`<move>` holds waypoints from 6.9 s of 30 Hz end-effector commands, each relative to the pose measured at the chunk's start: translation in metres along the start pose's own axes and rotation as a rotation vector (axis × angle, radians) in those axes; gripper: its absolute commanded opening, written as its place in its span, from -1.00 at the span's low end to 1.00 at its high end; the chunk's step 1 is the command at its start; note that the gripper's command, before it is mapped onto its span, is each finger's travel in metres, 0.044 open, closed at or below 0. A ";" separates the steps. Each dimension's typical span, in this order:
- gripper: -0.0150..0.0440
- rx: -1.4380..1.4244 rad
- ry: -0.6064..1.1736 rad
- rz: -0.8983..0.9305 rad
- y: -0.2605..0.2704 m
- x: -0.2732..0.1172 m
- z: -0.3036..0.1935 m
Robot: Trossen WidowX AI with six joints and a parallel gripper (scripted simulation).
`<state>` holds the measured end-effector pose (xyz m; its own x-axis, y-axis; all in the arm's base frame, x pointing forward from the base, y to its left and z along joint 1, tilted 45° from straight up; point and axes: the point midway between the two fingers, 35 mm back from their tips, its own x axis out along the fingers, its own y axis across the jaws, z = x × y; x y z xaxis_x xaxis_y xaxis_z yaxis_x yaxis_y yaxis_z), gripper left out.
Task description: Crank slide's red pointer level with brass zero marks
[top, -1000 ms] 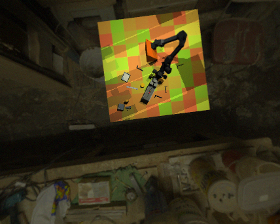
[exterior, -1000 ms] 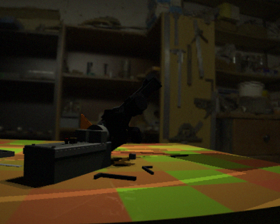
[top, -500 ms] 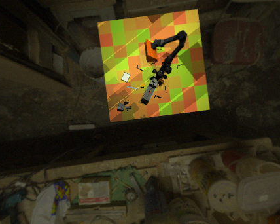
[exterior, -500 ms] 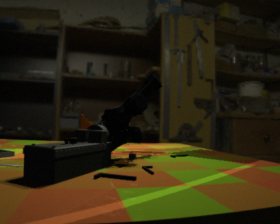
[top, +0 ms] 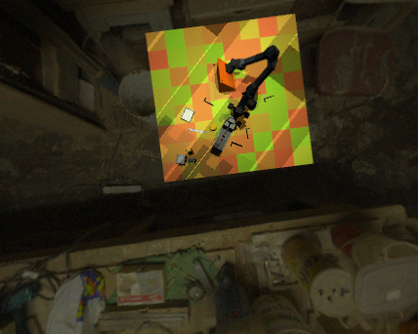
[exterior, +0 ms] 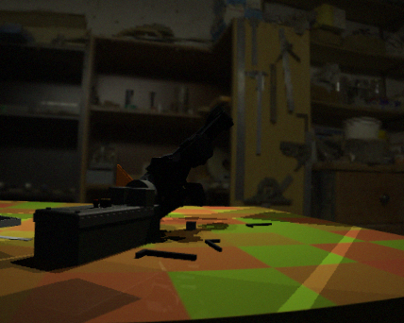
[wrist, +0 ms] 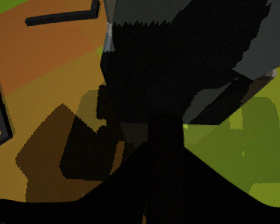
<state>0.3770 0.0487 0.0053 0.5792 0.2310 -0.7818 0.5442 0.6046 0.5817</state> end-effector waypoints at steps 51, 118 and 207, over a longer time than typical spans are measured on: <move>-0.49 -0.003 -0.007 0.024 0.011 -0.006 0.005; -0.49 -0.004 -0.007 0.023 0.009 -0.033 0.031; -0.49 -0.005 -0.008 0.021 -0.032 -0.037 0.036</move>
<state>0.3650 -0.0027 0.0299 0.6084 0.2512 -0.7529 0.5071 0.6067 0.6122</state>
